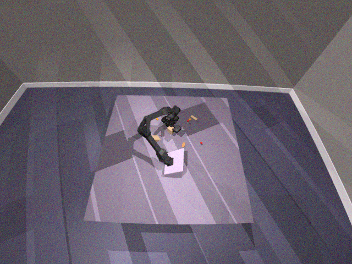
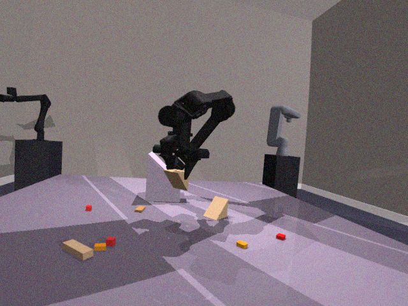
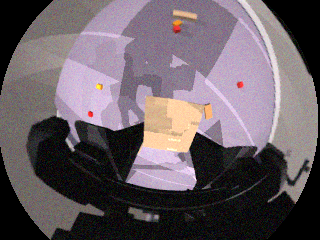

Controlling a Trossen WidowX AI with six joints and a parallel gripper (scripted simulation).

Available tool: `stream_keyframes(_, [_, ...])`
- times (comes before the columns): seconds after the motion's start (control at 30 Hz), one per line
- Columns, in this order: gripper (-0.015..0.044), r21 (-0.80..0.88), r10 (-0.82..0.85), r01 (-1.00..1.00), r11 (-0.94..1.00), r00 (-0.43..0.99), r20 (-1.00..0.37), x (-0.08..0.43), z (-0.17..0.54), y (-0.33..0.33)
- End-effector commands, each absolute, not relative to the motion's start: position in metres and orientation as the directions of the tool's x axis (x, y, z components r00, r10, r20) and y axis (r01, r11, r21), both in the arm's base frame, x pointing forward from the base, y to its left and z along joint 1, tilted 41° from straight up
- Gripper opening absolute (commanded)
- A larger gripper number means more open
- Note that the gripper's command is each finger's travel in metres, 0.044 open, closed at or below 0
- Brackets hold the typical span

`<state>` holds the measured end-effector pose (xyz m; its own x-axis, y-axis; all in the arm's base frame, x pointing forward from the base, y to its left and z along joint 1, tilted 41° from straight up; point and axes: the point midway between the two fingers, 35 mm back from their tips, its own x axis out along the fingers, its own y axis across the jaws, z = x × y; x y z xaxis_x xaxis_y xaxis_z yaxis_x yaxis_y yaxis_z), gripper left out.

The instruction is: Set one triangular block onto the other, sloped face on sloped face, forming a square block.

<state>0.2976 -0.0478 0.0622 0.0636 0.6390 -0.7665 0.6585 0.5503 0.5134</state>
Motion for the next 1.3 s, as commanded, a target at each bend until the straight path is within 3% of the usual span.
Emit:
stream_keyframes(0.0, [0.0000, 0.565, 0.638, 0.551, 0.614, 0.076, -0.767, 0.301, 0.070, -0.047])
stream_keyframes(0.63, [0.0000, 0.636, 0.640, -0.072, 0.769, 0.072, -0.765, 0.305, 0.087, -0.036])
stream_keyframes(1.27, [0.0000, 0.447, 0.643, -0.663, 0.600, 0.067, -0.763, 0.307, 0.105, -0.024])
